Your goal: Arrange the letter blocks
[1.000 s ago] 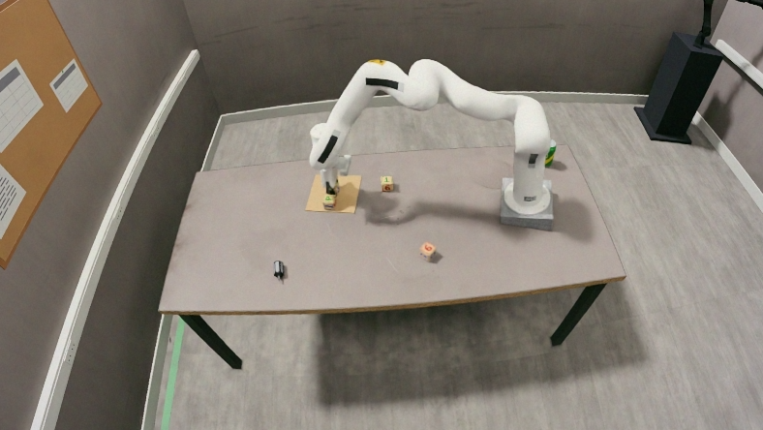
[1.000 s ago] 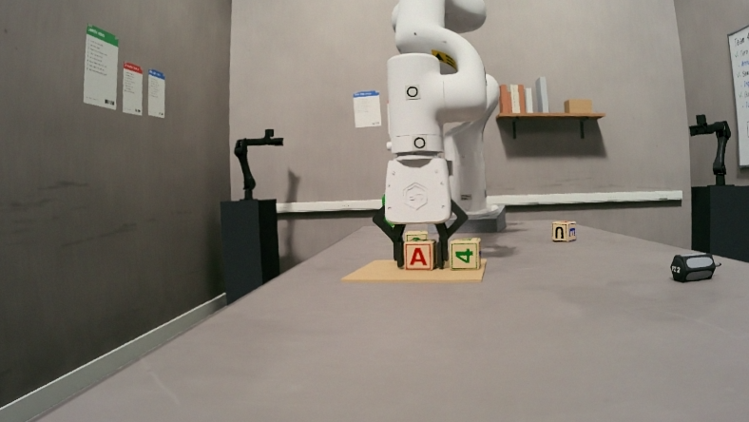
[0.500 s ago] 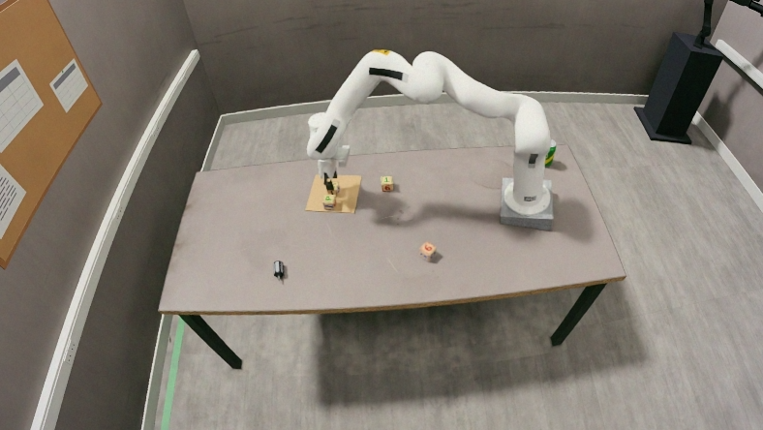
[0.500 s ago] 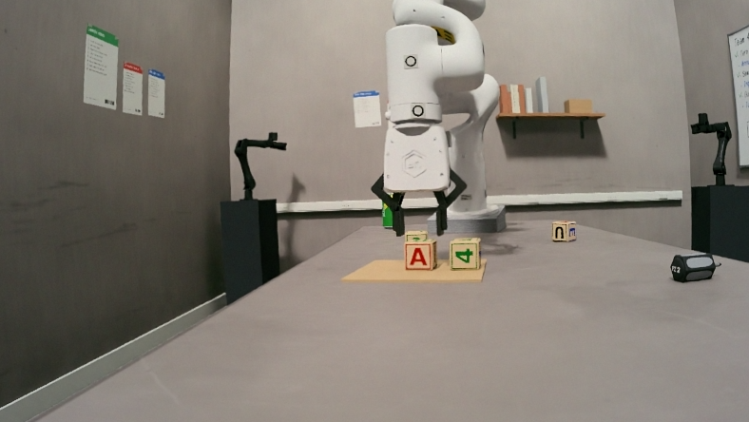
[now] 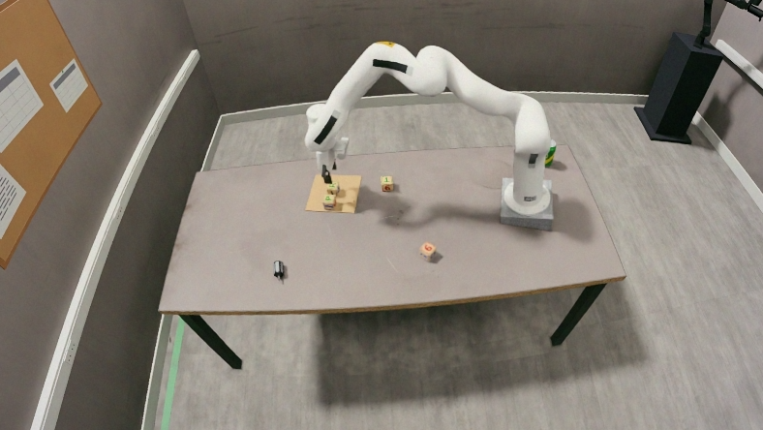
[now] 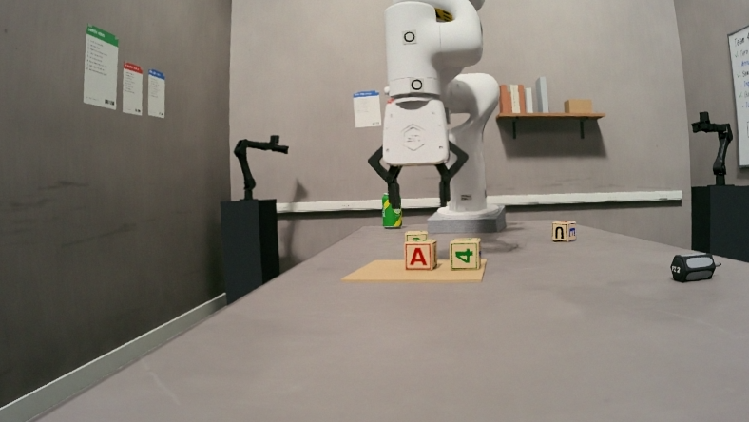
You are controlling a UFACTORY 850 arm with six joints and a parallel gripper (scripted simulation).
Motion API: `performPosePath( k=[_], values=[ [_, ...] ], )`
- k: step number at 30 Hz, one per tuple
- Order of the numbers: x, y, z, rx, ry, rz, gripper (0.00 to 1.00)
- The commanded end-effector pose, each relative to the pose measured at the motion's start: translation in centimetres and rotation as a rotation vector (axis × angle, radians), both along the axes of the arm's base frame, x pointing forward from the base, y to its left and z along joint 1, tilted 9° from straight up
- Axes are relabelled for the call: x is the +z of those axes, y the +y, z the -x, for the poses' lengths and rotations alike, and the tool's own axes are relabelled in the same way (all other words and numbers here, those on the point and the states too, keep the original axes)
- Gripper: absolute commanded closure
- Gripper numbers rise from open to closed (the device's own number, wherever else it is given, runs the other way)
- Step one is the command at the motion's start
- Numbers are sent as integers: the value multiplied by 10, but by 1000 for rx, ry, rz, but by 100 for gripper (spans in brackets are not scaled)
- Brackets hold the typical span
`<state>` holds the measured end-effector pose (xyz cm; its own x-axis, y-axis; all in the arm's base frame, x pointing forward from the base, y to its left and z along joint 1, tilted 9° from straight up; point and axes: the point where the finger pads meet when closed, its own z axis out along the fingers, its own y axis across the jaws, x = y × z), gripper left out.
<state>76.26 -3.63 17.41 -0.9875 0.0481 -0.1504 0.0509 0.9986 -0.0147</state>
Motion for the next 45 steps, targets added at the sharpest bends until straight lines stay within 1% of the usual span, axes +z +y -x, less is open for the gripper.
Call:
performPosePath(
  k=[1,21,26,29,32,34,37,45],
  values=[
    [2,0,-1,0,-3,0,0],
    [2,0,-1,-1,-3,0,0],
    [2,-1,1,-35,-4,-5,0],
    [1,-2,4,-93,-5,-15,0],
    [1,-4,10,-189,-7,-29,0],
    [1,-4,10,-189,-7,-29,0],
    [0,-7,18,-318,-10,-50,0],
    [-1,-11,33,-560,-15,-87,0]
  ],
)
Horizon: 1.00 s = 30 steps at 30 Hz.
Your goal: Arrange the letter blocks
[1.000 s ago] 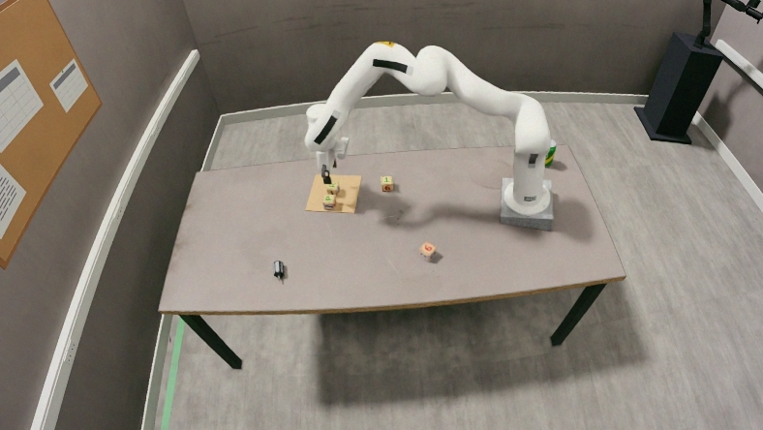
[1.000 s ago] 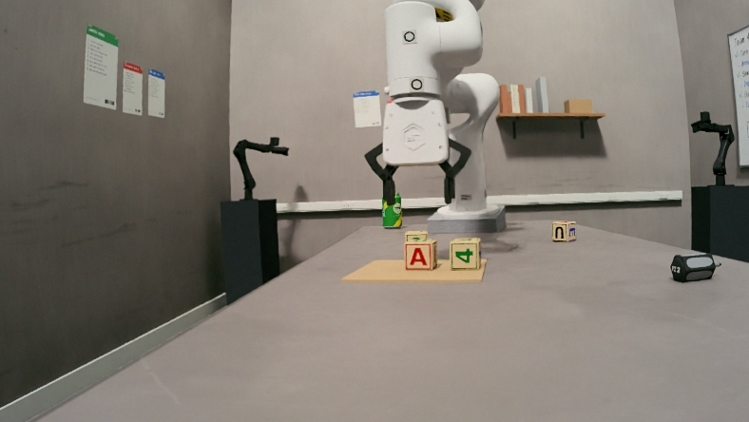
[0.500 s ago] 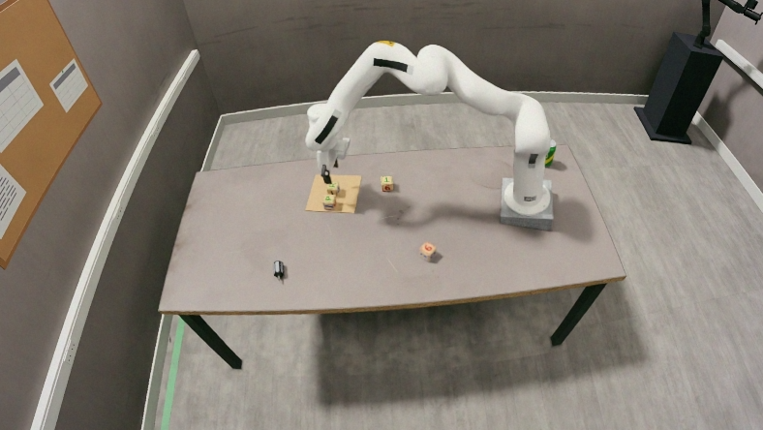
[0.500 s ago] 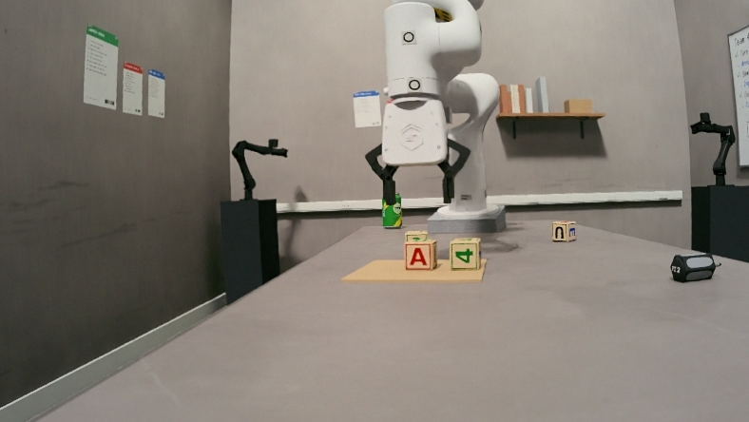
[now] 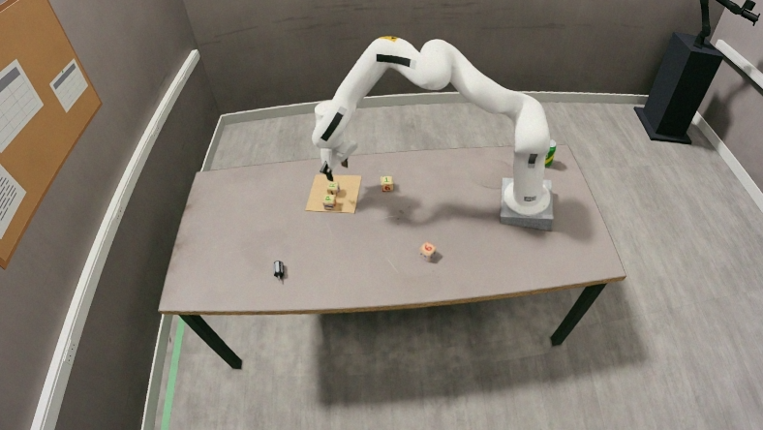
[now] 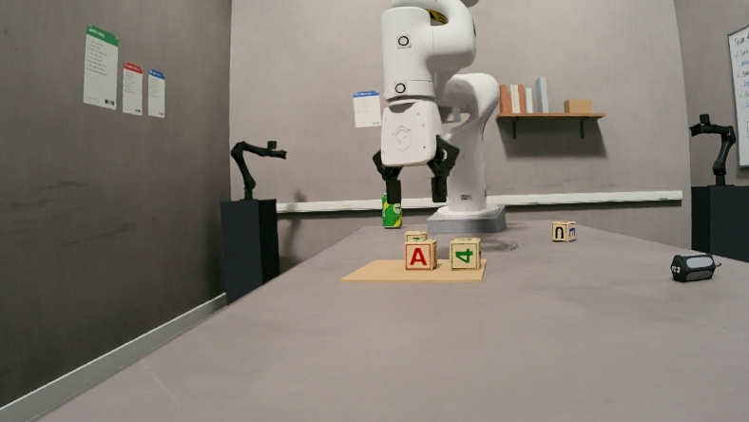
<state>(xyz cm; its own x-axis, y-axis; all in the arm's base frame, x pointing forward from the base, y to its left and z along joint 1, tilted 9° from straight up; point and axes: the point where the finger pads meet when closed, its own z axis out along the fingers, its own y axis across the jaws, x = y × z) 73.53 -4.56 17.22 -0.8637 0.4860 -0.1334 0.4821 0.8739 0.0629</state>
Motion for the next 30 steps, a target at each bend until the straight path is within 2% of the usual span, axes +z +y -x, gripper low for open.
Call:
performPosePath(
  k=[1,4,6,8,21,23,24,30],
  values=[
    [1,-2,7,-138,-7,-10,0],
    [0,-4,14,-233,-9,-25,0],
    [0,-4,14,-233,-9,-25,0],
    [-1,-6,21,-344,-10,-42,0],
    [-3,-13,47,-730,-16,-101,0],
    [-3,-13,47,-730,-16,-101,0],
    [-4,-14,54,-817,-17,-115,0],
    [-5,-17,65,-978,-19,-140,0]
  ],
)
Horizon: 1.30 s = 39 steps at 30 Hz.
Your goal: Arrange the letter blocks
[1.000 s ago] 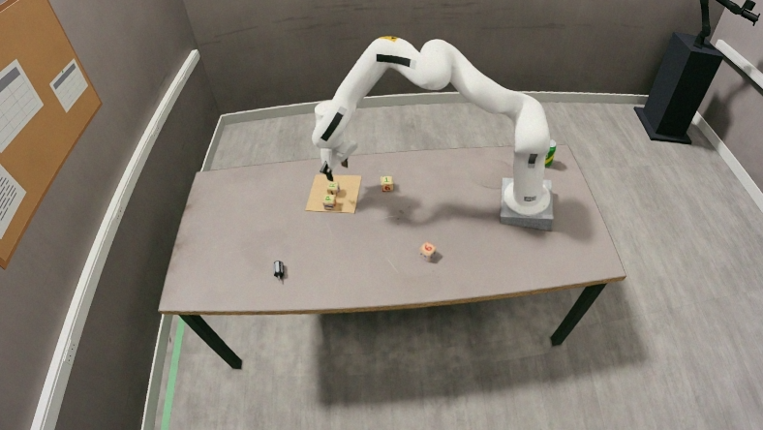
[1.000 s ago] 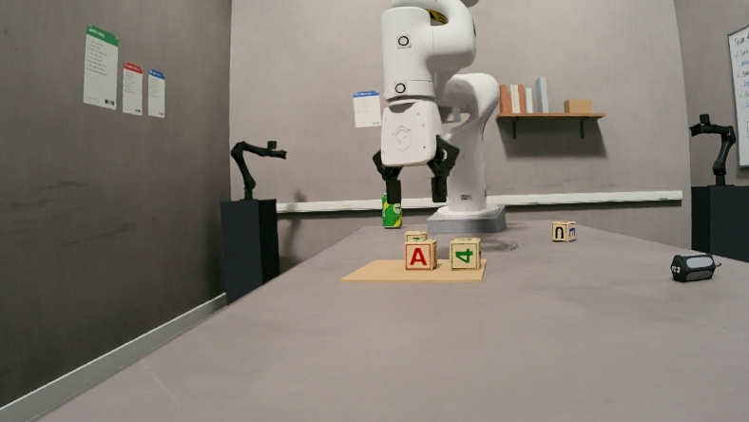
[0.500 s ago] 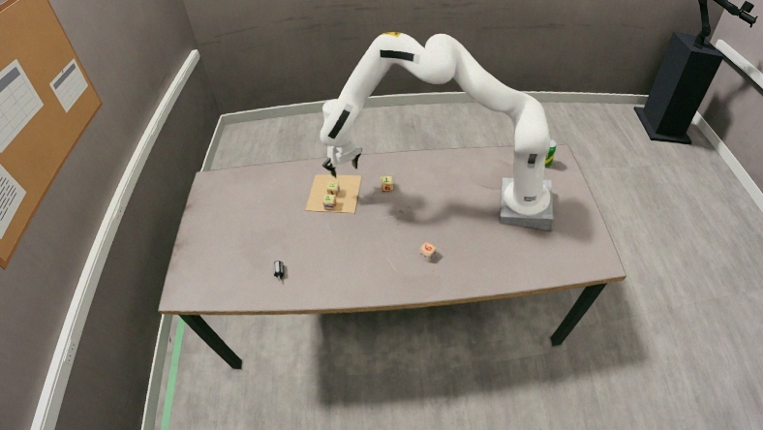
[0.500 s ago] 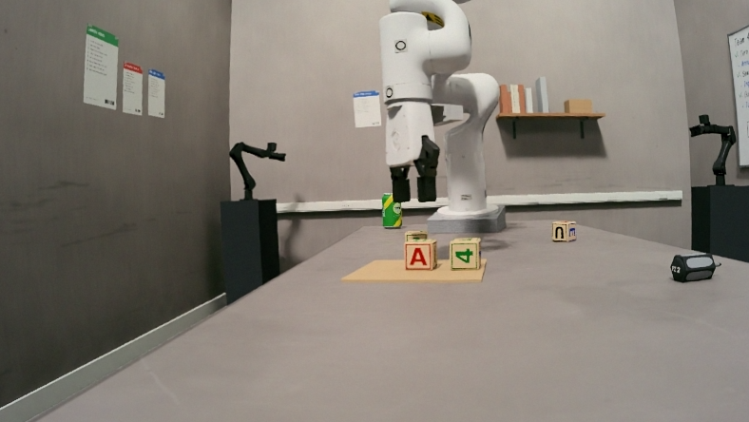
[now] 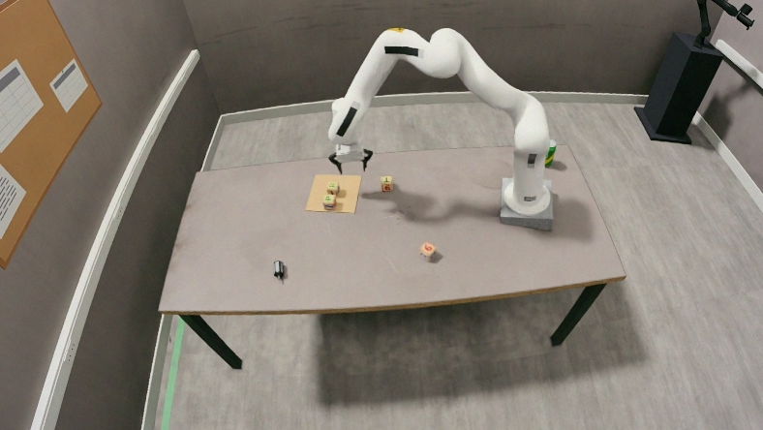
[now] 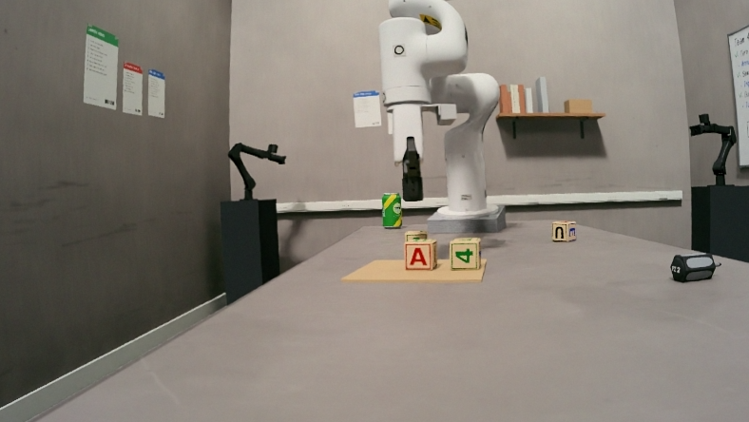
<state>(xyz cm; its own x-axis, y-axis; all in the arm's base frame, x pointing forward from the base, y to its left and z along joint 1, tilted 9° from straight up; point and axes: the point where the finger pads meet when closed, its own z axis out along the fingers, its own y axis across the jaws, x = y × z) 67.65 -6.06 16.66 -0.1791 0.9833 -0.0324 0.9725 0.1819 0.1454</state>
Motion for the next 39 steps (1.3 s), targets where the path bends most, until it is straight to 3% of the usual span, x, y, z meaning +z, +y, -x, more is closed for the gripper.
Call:
performPosePath(
  k=[1,39],
  values=[
    [0,-2,9,-138,-5,-7,0],
    [-10,-15,98,-1259,-19,-179,0]
  ],
)
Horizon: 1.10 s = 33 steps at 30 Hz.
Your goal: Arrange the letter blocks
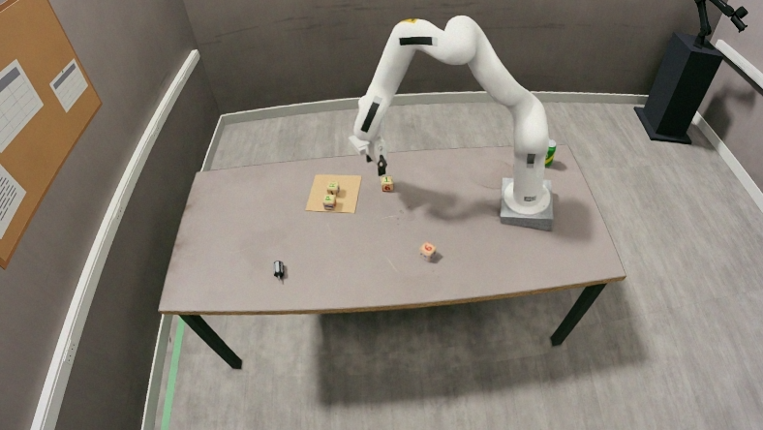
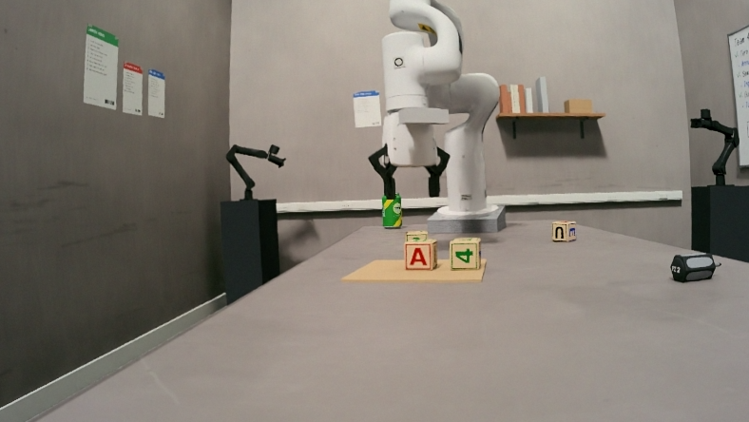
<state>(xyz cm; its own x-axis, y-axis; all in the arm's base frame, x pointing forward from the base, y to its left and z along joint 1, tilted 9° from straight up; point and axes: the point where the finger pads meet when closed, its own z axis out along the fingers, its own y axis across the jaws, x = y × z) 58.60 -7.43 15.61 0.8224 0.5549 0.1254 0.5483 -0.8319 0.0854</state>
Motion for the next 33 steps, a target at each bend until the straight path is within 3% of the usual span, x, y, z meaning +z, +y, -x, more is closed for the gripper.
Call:
performPosePath(
  k=[1,14,19,20,33],
  values=[
    [0,-1,10,-139,-2,-3,0],
    [-3,-3,33,-398,-5,-42,0],
    [-3,-3,34,-412,-5,-45,0],
    [-3,-3,34,-412,-5,-45,13],
    [-3,-3,34,-412,-5,-45,13]
  ],
)
